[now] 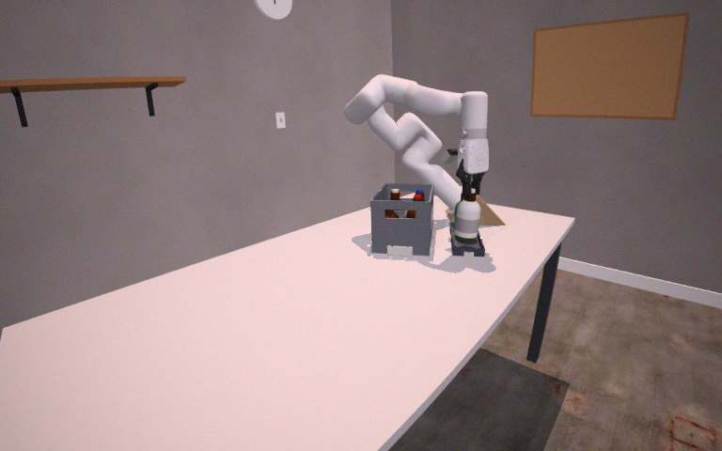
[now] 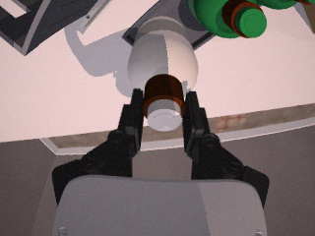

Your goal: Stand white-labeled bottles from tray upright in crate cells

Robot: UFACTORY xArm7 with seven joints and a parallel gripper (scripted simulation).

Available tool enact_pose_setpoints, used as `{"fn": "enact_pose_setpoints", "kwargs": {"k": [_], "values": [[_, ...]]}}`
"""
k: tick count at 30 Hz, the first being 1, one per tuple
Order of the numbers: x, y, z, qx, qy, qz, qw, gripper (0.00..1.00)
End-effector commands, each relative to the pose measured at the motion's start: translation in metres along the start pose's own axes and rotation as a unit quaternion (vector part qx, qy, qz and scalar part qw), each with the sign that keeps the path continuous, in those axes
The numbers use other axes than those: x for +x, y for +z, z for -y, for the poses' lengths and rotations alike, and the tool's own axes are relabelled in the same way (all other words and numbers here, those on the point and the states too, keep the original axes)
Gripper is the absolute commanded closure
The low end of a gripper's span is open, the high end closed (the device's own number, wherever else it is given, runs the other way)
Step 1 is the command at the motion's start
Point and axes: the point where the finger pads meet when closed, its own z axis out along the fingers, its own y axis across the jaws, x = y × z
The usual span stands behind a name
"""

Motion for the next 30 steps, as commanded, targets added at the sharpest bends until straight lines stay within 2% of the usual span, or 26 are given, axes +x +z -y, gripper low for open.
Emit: {"fn": "enact_pose_setpoints", "kwargs": {"k": [1, 30], "values": [[-0.001, -0.008, 0.0, 0.0, 0.0, 0.003, 1.0, 1.0], [-0.001, -0.031, 0.0, 0.0, 0.0, 0.003, 1.0, 1.0]]}}
